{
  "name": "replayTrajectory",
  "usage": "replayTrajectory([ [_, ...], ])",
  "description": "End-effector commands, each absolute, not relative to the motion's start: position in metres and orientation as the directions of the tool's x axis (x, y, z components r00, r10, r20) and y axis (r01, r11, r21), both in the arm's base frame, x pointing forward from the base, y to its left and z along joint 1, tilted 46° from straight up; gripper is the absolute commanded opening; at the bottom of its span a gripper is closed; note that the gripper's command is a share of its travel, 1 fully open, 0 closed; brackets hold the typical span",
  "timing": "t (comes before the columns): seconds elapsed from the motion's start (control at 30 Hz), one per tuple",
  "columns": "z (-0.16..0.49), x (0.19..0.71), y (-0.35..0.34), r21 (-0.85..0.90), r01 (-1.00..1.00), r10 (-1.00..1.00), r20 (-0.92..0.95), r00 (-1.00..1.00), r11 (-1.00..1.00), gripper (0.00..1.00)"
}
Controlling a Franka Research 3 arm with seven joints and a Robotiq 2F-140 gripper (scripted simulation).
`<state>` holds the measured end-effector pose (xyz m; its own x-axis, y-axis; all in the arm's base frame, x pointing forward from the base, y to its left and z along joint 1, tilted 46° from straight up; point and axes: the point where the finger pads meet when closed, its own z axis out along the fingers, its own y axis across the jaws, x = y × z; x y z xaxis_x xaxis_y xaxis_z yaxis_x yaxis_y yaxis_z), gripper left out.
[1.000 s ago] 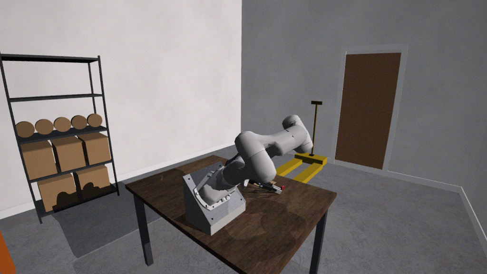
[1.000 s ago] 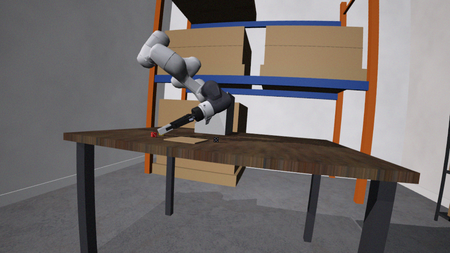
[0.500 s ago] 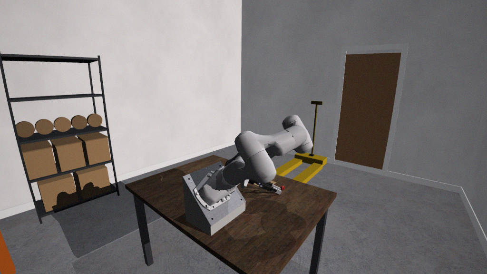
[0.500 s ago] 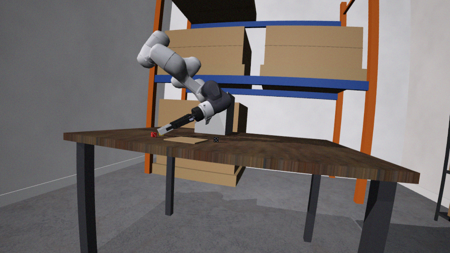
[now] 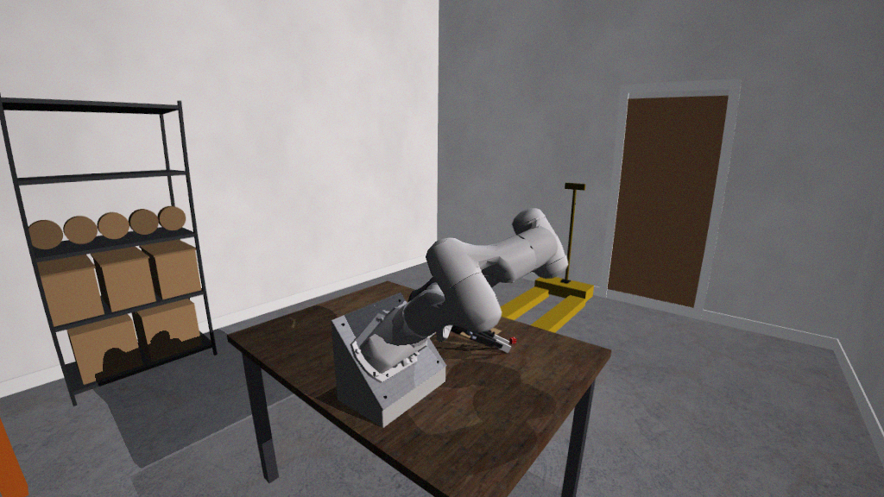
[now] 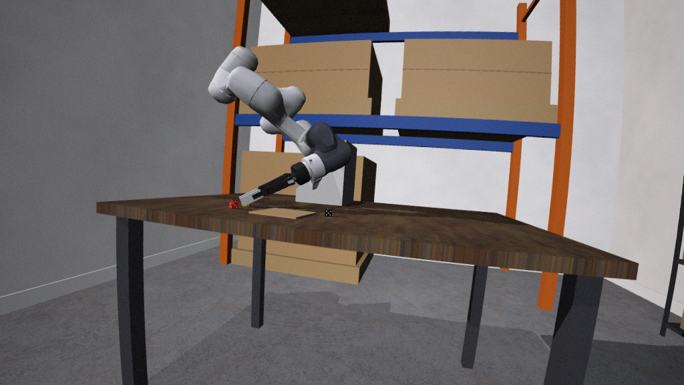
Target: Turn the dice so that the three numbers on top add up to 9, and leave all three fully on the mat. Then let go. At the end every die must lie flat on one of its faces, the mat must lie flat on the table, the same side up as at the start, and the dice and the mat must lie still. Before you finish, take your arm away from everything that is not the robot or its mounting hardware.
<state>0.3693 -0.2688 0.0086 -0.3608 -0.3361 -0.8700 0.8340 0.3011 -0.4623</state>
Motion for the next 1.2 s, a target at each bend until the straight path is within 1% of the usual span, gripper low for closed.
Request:
replayTrajectory([
  [0.0, 0.006, 0.369, -0.270, -0.459, 0.835, -0.331, -0.873, -0.359, 0.303, 0.21],
  [0.73, 0.006, 0.369, -0.269, -0.459, 0.835, -0.331, -0.873, -0.359, 0.303, 0.21],
  [1.17, 0.001, 0.355, -0.240, -0.459, 0.835, -0.331, -0.873, -0.359, 0.303, 0.21],
])
